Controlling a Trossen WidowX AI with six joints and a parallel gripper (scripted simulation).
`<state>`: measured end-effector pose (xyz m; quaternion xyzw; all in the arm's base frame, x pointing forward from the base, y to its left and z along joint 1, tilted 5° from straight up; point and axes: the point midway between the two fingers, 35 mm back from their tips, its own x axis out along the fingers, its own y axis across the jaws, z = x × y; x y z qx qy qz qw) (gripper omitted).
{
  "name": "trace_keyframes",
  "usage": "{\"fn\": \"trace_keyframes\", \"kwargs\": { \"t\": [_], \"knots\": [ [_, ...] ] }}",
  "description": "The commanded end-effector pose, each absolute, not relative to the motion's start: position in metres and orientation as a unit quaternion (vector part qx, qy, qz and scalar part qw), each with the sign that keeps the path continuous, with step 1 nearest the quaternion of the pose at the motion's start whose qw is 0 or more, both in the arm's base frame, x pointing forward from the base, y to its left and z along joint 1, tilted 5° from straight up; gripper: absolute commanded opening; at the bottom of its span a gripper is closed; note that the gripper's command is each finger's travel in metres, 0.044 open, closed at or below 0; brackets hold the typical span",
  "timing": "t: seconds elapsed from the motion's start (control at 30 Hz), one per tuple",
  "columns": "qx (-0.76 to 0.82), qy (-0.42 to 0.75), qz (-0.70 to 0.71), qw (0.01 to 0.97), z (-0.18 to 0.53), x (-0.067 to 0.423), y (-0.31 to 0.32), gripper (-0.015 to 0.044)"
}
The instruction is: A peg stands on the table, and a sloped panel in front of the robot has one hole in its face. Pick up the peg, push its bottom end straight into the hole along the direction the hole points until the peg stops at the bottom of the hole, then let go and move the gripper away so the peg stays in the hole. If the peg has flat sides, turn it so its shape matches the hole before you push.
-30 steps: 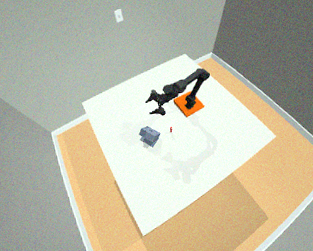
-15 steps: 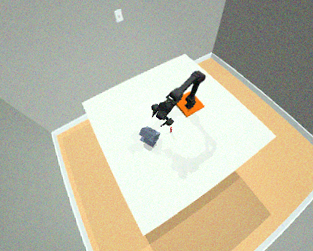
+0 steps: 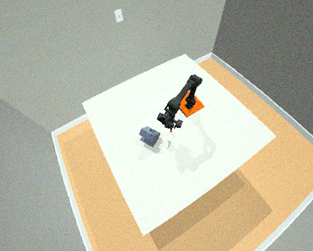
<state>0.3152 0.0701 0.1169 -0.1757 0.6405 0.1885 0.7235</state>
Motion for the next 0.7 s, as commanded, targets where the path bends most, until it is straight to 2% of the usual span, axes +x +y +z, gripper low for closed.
{"fn": "trace_keyframes", "kwargs": {
  "t": [0.0, 0.67],
  "knots": [
    [-0.185, 0.671, 0.233, 0.68, 0.108, 0.3, 0.079, 0.044],
    [-0.186, 0.677, 0.241, 0.671, 0.086, 0.297, 0.081, 0.044]
  ]
}}
